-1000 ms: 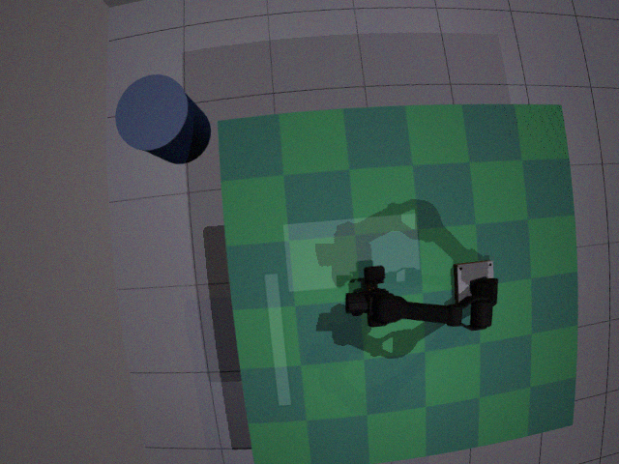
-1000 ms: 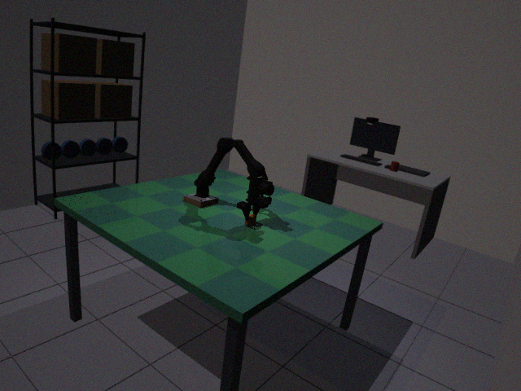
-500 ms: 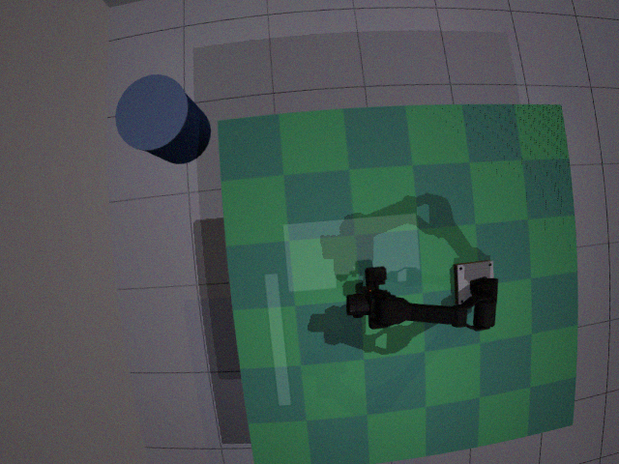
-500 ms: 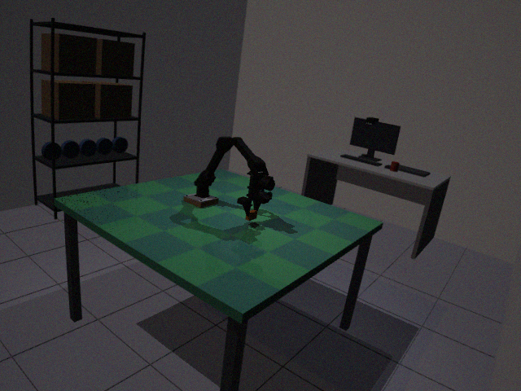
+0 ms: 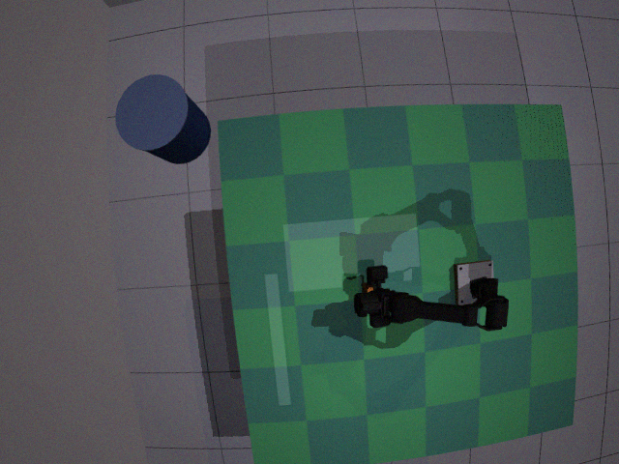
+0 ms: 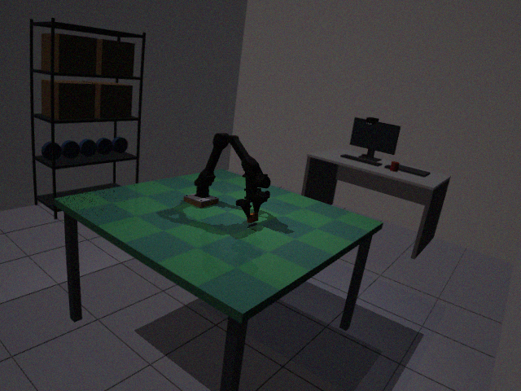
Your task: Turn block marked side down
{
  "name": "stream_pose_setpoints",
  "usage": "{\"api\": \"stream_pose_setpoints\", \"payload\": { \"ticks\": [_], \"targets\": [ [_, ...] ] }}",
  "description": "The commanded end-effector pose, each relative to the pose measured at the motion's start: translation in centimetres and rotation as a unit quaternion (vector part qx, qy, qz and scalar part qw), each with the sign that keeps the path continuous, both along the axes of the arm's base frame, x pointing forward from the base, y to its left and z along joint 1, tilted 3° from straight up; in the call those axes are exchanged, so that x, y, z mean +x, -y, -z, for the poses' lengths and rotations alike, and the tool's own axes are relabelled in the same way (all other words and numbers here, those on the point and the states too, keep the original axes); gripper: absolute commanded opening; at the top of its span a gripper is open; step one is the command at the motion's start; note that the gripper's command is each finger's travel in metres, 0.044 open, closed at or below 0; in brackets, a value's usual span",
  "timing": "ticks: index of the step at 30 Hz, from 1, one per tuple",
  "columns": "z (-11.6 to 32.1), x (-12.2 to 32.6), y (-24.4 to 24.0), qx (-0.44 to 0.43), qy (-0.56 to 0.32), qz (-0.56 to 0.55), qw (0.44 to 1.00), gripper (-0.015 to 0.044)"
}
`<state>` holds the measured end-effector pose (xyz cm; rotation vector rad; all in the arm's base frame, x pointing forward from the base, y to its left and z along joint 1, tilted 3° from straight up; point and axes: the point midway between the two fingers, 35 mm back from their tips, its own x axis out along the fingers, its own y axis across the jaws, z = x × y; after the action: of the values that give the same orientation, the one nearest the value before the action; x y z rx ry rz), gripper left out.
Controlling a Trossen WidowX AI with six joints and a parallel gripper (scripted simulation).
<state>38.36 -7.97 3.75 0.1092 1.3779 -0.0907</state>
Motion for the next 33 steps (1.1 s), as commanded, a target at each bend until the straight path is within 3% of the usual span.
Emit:
{"api": "stream_pose_setpoints", "payload": {
  "ticks": [1, 23, 33],
  "targets": [
    [-0.2, 0.1, 0.0, -0.002, 0.035, 0.002, 0.999, 0.0],
    [0.0, -0.9, -0.2, -0.023, 0.188, 0.004, 0.982, 0.0],
    [0.6, -0.5, -0.2, -0.026, 0.21, 0.005, 0.977, 0.0]
  ]
}}
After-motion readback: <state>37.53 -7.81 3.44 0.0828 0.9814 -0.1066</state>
